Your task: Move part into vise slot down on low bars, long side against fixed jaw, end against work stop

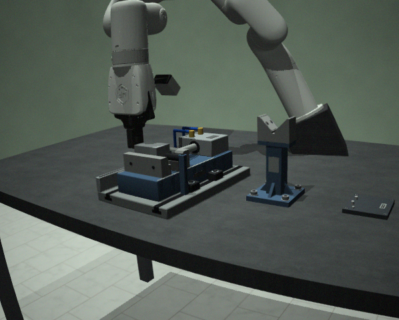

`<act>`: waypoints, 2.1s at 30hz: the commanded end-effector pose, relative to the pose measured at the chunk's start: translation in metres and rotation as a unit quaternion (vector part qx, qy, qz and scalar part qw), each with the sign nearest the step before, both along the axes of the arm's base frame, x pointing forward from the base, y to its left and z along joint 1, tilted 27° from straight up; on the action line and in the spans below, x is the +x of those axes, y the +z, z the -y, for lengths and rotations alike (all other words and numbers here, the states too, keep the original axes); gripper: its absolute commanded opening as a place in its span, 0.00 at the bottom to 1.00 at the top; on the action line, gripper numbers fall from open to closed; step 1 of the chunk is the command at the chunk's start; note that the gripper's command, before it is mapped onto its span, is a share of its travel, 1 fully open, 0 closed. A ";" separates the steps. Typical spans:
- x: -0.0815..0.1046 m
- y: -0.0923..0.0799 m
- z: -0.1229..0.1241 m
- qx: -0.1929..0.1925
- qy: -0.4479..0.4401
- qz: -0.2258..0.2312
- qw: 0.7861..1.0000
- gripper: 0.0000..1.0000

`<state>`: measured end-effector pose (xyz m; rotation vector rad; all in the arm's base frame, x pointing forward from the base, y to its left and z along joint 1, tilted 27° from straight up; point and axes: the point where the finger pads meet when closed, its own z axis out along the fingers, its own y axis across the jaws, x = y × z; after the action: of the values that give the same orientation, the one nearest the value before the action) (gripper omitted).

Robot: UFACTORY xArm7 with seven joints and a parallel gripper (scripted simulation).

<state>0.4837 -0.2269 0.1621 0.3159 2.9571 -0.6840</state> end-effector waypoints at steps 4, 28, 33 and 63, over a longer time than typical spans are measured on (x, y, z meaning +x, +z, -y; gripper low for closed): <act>0.002 0.001 -0.003 -0.001 0.001 0.002 1.000 0.00; 0.003 -0.002 -0.008 -0.001 0.001 0.002 1.000 0.00; 0.004 -0.002 -0.009 -0.001 0.001 0.002 1.000 0.00; 0.005 -0.005 -0.014 -0.001 0.001 0.002 1.000 0.00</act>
<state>0.4859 -0.2196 0.1582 0.3294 2.9532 -0.6936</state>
